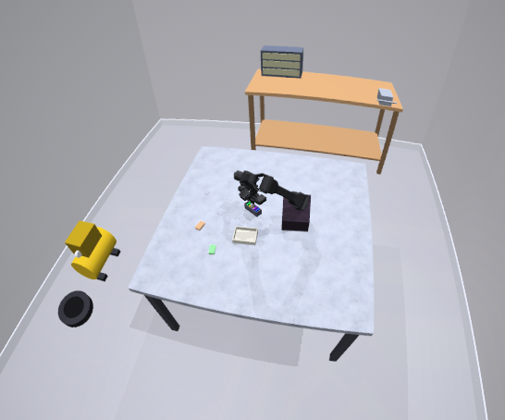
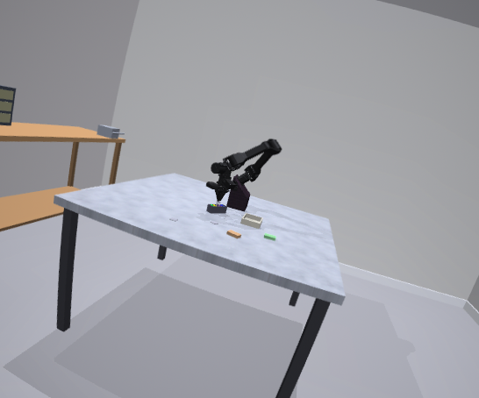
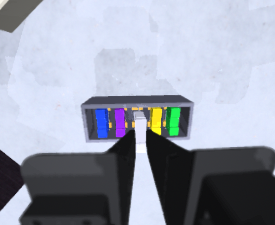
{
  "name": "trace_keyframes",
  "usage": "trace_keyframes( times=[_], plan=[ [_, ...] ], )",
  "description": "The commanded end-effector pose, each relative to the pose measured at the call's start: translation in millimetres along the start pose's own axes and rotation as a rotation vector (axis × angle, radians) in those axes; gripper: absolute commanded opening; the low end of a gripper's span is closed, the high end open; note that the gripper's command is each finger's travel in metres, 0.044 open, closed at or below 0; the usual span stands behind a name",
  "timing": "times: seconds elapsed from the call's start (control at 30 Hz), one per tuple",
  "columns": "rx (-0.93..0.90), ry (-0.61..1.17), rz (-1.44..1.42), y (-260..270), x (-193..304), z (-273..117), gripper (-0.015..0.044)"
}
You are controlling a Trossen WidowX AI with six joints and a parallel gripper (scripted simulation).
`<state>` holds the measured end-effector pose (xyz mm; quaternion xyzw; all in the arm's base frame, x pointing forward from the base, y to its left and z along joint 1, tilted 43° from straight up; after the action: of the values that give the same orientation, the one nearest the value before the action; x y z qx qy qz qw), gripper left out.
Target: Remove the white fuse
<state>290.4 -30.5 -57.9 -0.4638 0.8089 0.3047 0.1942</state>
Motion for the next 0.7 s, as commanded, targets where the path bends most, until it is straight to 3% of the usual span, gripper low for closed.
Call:
trace_keyframes(
  times=[0.0,0.67],
  plan=[
    [0.001,0.002,-0.004,-0.2,-0.1,-2.9,0.0],
    [0.002,0.003,-0.003,-0.2,0.0,-21.4,0.0]
  ],
)
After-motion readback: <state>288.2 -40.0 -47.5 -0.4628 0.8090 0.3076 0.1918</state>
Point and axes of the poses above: the point midway between the two fingers, 35 mm back from their tips, its own z axis out along the fingers, its own y axis across the jaws, x = y × z, the point moved 3 cm from there along -z, back along the fingers, and after that the axes turned 10 degrees about -z, right-handed, at the moved point
